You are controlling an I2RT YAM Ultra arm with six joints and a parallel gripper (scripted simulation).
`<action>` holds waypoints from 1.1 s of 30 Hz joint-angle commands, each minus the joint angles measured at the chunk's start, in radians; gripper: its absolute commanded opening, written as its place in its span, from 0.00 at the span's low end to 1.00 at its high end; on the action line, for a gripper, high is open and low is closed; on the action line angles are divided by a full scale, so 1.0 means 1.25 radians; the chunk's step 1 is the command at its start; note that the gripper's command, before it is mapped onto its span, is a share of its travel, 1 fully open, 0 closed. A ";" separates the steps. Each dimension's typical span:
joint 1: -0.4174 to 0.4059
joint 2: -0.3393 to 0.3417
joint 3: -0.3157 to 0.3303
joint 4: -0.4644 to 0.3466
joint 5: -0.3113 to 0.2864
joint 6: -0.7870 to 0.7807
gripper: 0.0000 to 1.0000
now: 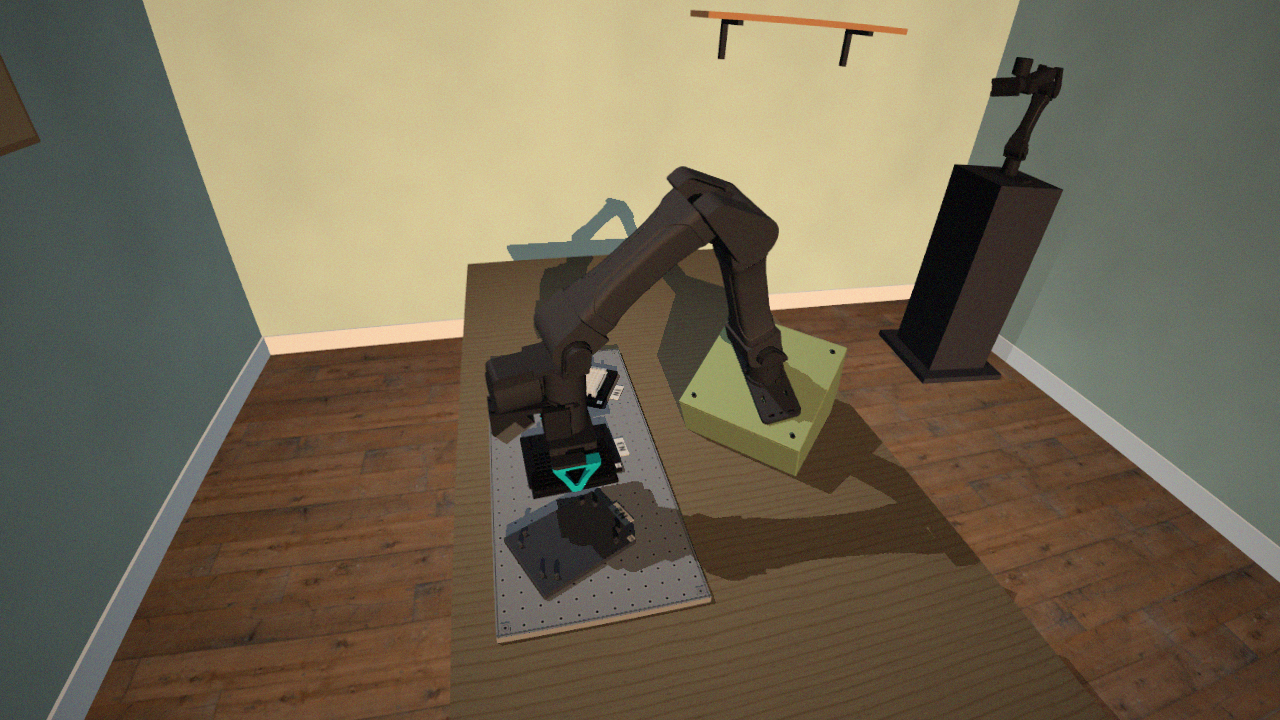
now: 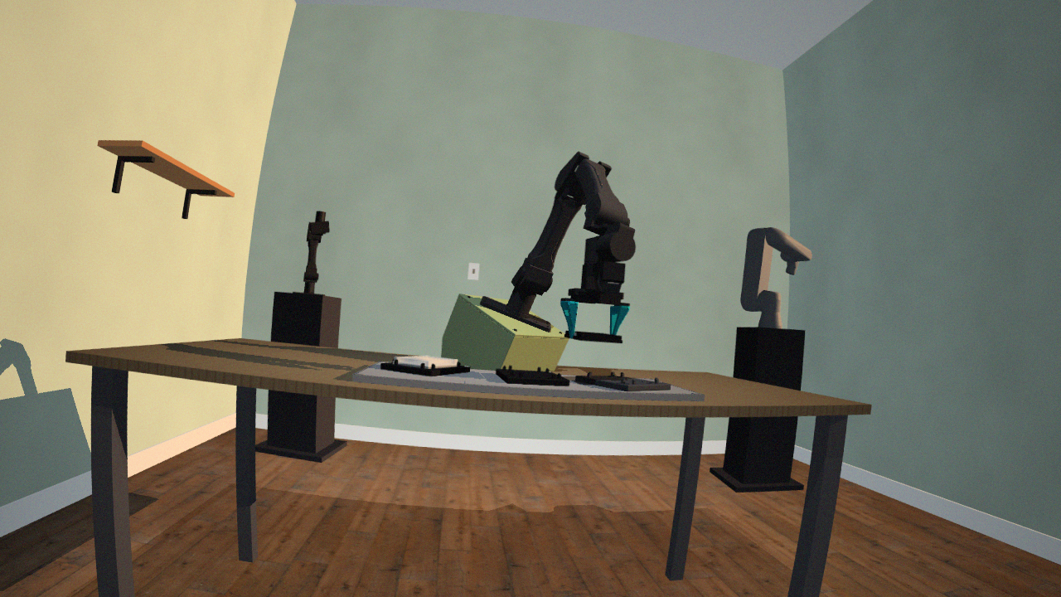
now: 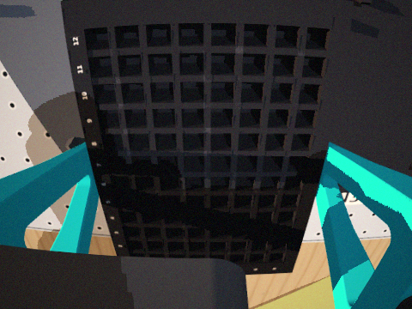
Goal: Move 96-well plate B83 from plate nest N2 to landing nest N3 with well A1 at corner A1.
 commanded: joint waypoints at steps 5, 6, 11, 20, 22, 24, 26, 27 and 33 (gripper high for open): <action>-0.059 -0.019 -0.024 0.018 -0.022 -0.060 0.00; -0.067 -0.020 -0.028 0.020 -0.025 -0.068 0.00; -0.092 -0.022 -0.040 0.024 -0.033 -0.092 0.00; -0.166 -0.023 -0.071 0.033 -0.057 -0.165 0.00; -0.183 -0.022 -0.076 0.035 -0.062 -0.181 0.00; -0.191 -0.021 -0.078 0.036 -0.065 -0.189 0.00; -0.199 -0.020 -0.081 0.037 -0.067 -0.198 0.00; -0.208 -0.019 -0.083 0.037 -0.070 -0.206 0.00; -0.258 -0.011 -0.094 0.041 -0.084 -0.257 0.00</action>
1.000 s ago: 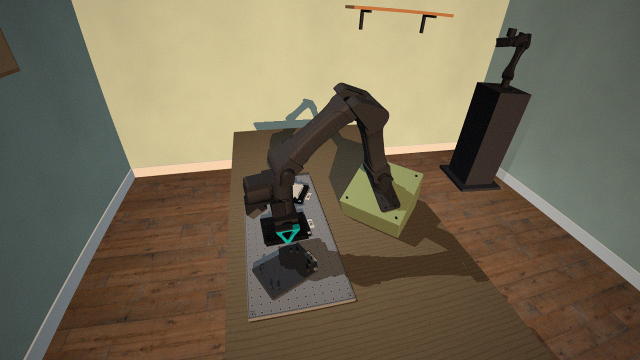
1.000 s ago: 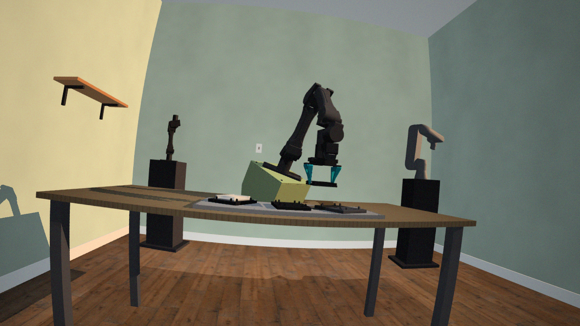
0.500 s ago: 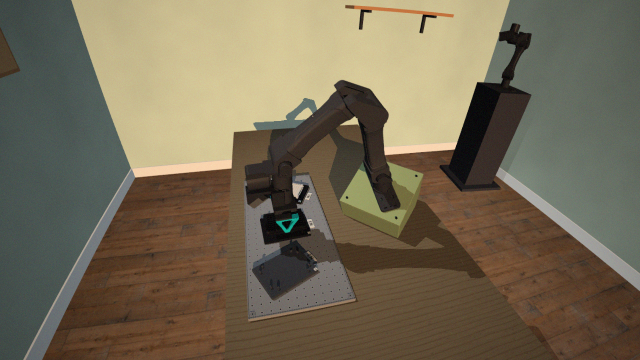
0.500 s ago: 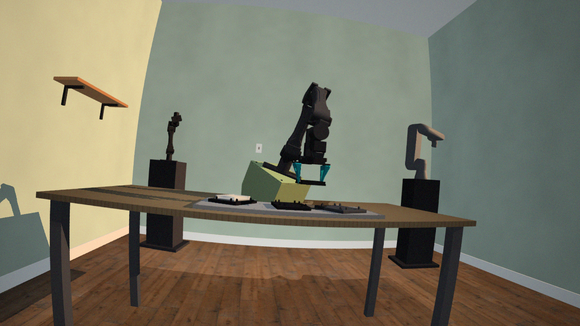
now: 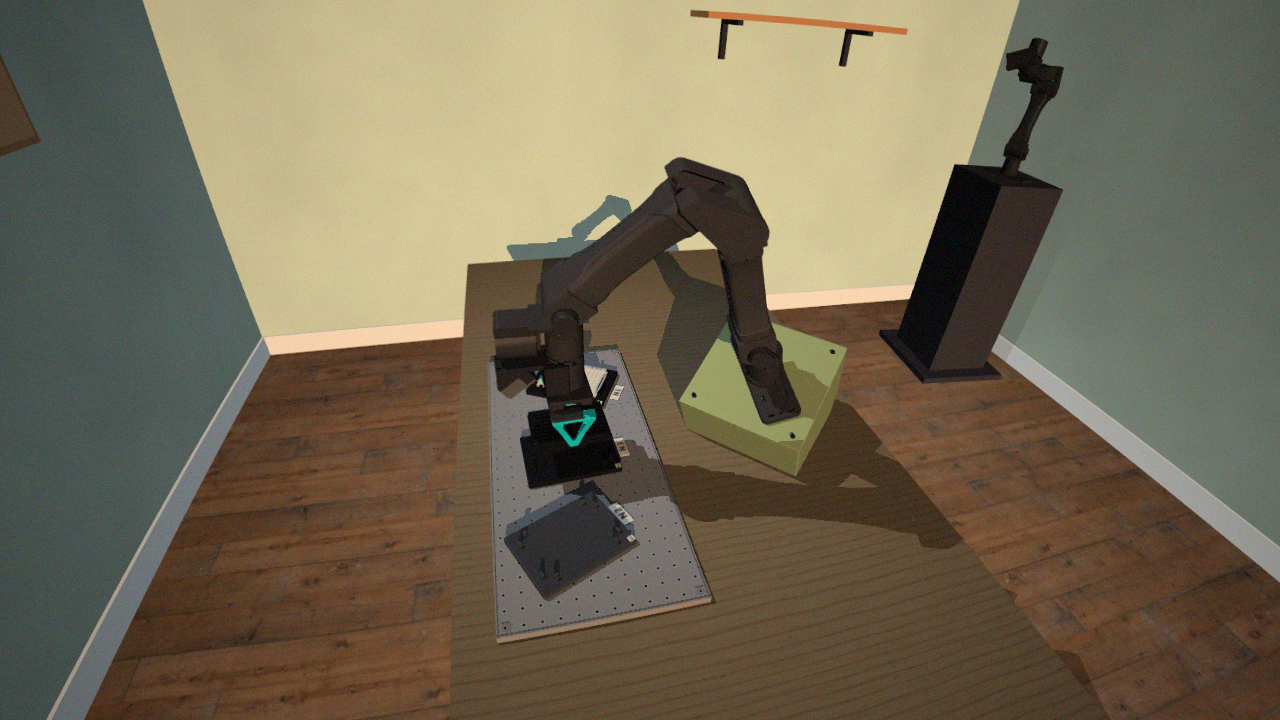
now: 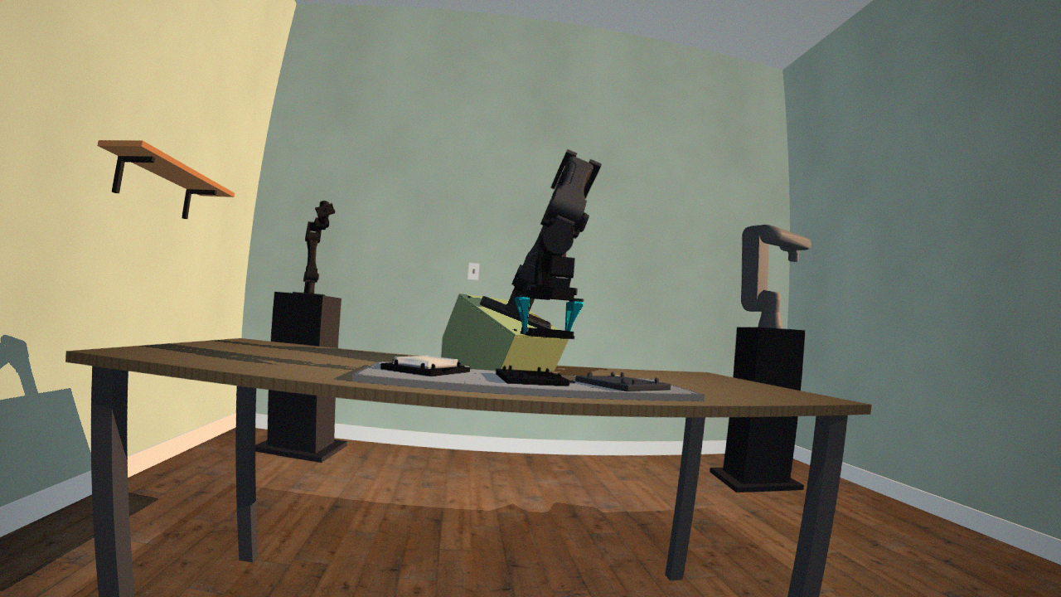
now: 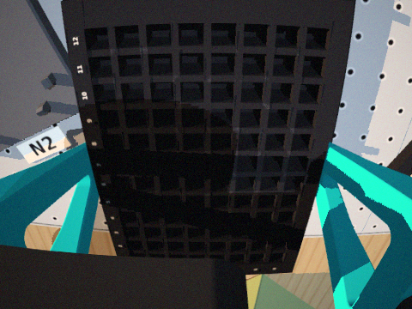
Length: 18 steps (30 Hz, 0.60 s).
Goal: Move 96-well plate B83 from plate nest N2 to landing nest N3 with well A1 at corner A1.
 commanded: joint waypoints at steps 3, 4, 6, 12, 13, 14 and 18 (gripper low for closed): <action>-0.048 0.001 -0.001 0.004 -0.016 -0.057 0.00; -0.058 0.004 -0.002 0.004 -0.018 -0.067 0.00; -0.072 0.009 -0.003 0.004 -0.022 -0.082 0.00; -0.072 0.008 -0.003 0.004 -0.022 -0.081 0.00; -0.071 0.008 -0.003 0.004 -0.022 -0.081 0.00; -0.071 0.008 -0.003 0.004 -0.022 -0.081 0.00; -0.070 0.008 -0.003 0.004 -0.021 -0.080 0.00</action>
